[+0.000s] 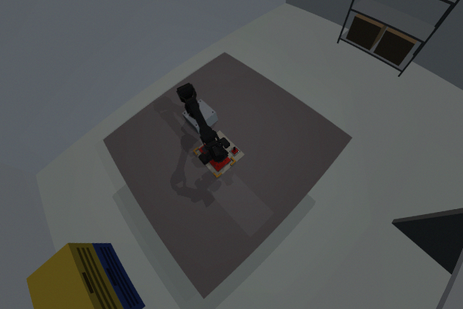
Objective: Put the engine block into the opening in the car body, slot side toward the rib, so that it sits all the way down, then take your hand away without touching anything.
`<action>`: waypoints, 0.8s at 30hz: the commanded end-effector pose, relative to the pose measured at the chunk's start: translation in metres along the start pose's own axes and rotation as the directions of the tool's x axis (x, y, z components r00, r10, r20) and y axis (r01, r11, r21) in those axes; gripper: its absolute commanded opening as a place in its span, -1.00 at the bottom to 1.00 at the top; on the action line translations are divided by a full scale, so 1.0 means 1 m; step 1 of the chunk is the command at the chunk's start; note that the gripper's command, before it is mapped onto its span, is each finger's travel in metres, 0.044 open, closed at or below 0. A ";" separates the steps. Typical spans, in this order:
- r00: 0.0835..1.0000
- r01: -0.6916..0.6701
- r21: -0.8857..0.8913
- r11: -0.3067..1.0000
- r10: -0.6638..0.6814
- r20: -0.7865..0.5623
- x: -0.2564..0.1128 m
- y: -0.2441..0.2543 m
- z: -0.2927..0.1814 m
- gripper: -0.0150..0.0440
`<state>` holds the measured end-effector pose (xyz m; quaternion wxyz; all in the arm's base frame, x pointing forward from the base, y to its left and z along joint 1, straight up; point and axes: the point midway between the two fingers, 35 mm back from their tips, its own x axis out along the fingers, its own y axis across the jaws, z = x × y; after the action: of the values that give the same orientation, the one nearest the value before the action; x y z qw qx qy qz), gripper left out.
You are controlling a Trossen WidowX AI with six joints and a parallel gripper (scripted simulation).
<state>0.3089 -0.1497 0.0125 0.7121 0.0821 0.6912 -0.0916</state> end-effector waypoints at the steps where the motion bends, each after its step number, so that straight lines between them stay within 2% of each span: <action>1: 1.000 -0.002 0.010 1.000 0.002 0.001 0.001 0.000 0.000 0.04; 24: 1.000 -0.002 -0.052 0.999 0.002 0.001 0.003 0.001 0.000 0.04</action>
<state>0.3095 -0.1498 0.0115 0.7141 0.0671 0.6926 -0.0772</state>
